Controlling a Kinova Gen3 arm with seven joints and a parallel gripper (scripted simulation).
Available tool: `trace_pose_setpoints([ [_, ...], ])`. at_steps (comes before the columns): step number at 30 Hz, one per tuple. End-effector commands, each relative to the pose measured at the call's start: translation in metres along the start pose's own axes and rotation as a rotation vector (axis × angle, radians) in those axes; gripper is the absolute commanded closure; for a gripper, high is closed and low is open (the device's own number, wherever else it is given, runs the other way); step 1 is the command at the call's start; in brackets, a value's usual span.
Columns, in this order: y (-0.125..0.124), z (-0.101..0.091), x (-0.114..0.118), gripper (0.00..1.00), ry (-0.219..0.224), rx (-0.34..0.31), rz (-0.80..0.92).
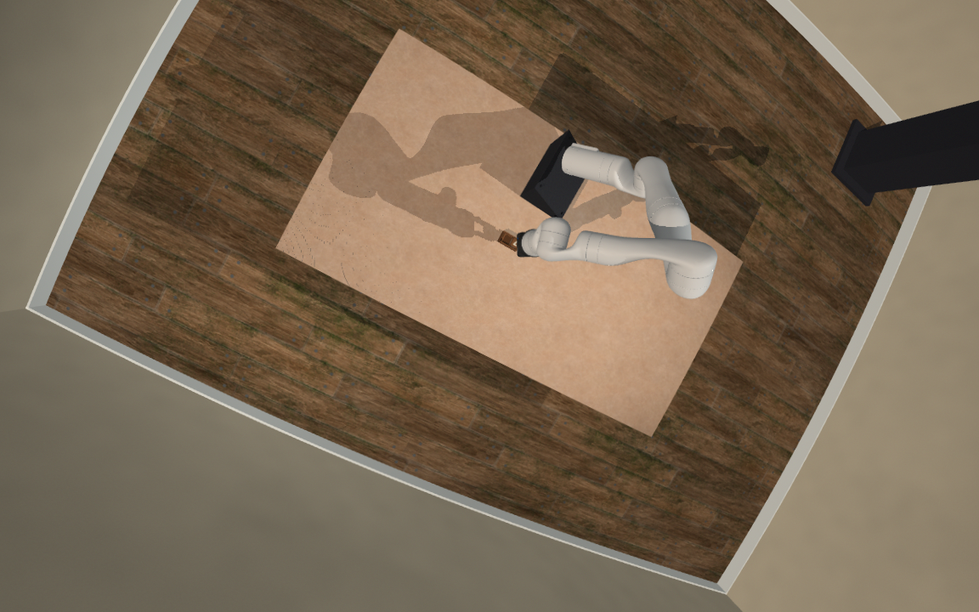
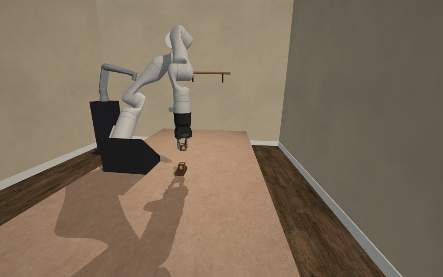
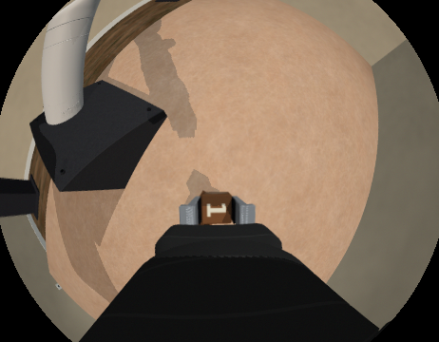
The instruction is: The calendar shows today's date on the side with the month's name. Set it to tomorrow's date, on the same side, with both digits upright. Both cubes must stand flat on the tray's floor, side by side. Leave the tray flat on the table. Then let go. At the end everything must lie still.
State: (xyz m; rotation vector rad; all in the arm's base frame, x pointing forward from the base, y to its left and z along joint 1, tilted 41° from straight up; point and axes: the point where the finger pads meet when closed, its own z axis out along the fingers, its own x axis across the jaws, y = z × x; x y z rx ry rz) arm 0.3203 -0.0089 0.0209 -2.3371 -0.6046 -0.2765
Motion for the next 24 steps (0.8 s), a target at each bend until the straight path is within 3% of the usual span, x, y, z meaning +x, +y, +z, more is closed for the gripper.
trace_pose_setpoints([
  [1,-0.010,-0.004,0.009,0.43,0.007,-0.008,-0.098],
  [5,-0.018,-0.003,0.013,0.43,0.008,-0.006,-0.195],
  [20,-0.078,0.001,0.038,0.43,-0.003,-0.008,-0.953],
  [24,-0.084,0.002,0.040,0.43,-0.007,-0.008,-1.040],
])
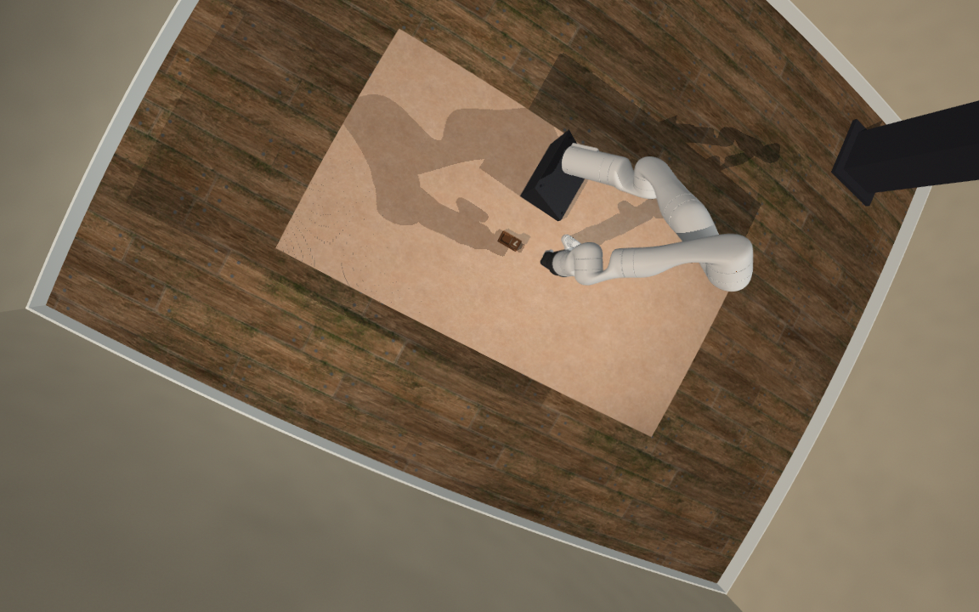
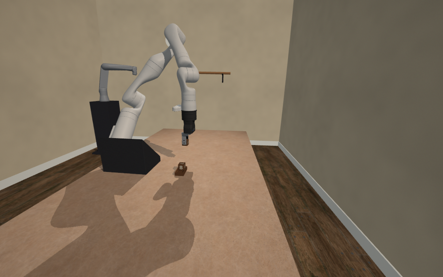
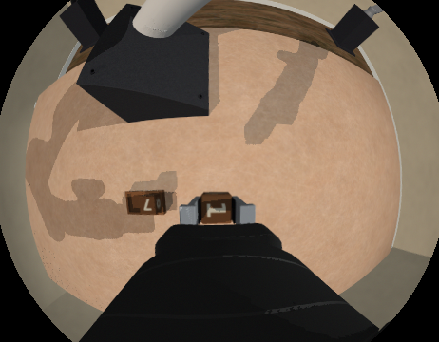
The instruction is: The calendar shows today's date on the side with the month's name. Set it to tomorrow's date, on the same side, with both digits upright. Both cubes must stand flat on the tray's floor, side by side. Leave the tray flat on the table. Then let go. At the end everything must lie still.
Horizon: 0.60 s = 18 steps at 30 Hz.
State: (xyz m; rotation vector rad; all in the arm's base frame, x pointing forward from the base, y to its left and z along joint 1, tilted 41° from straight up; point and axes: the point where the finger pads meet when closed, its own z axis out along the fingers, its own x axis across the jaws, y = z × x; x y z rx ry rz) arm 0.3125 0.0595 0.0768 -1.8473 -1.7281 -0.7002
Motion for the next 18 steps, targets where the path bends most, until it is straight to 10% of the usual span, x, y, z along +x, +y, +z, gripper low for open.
trace_pose_setpoints([
  [1,0.000,-0.003,0.008,0.43,-0.009,-0.007,-0.084],
  [18,-0.007,-0.001,0.030,0.43,-0.028,0.001,-0.433],
])
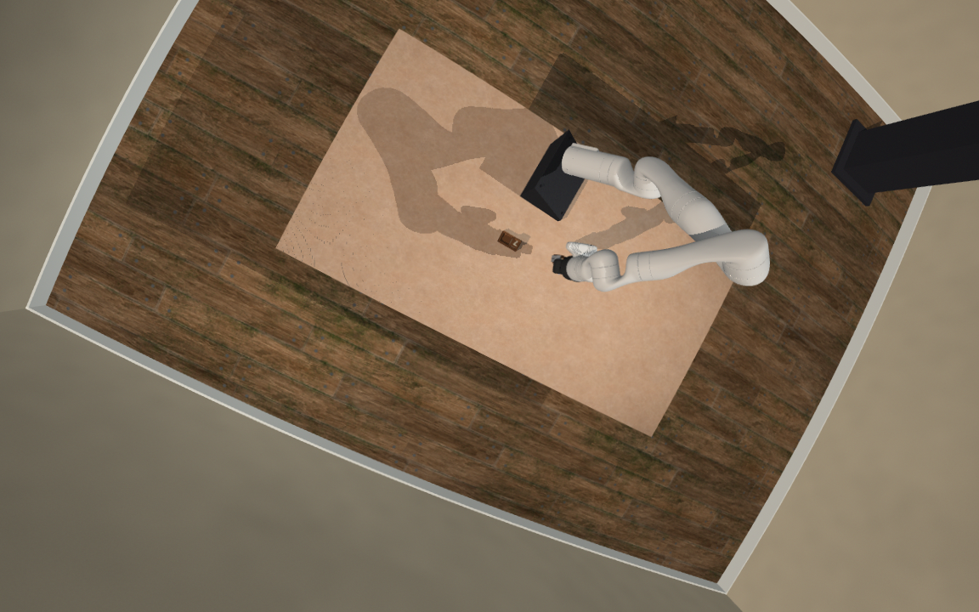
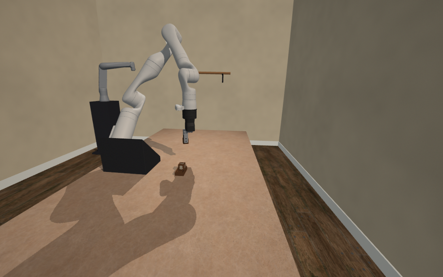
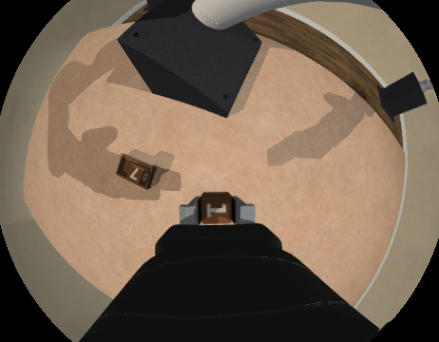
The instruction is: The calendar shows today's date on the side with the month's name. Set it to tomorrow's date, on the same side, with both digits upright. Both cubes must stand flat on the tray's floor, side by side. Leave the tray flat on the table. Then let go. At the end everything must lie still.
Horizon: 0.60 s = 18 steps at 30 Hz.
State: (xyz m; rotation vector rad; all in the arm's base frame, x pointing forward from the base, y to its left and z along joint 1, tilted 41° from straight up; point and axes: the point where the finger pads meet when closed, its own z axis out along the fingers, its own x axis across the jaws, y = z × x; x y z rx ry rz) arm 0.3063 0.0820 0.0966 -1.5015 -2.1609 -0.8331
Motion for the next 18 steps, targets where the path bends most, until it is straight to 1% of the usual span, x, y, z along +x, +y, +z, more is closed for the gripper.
trace_pose_setpoints([
  [1,0.0008,-0.0013,0.0009,0.43,-0.005,-0.002,-0.016],
  [18,0.0009,-0.0013,0.0016,0.43,-0.005,-0.002,-0.027],
])
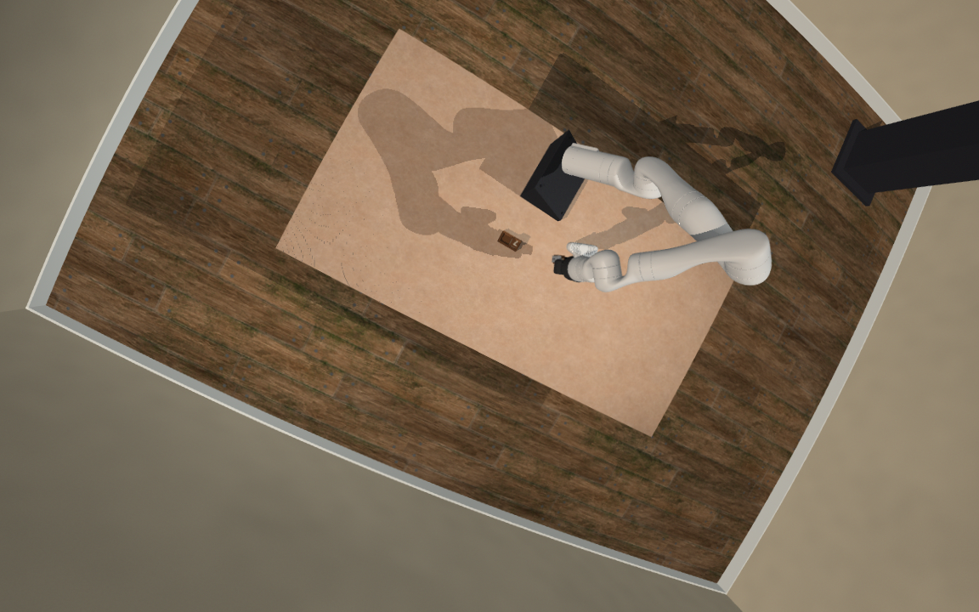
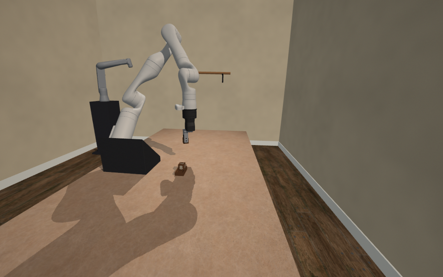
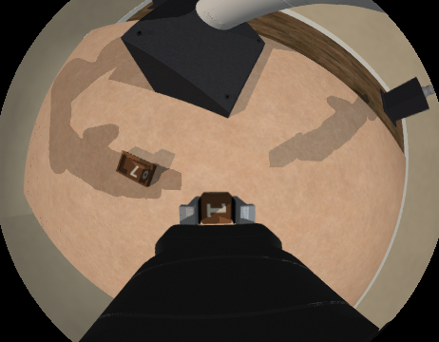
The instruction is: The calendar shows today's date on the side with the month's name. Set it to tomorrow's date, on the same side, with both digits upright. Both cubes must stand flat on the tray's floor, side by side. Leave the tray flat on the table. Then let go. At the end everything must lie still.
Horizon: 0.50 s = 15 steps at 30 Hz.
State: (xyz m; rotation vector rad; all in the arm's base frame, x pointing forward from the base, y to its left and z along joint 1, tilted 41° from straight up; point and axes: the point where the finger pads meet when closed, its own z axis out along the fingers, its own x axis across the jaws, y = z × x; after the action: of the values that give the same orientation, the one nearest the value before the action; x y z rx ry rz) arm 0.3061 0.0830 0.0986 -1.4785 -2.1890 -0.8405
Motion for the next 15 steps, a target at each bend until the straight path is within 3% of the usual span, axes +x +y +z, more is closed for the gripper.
trace_pose_setpoints([
  [1,0.000,0.000,0.000,0.43,-0.001,-0.001,0.000],
  [15,0.000,0.022,0.000,0.43,0.001,-0.003,0.000],
])
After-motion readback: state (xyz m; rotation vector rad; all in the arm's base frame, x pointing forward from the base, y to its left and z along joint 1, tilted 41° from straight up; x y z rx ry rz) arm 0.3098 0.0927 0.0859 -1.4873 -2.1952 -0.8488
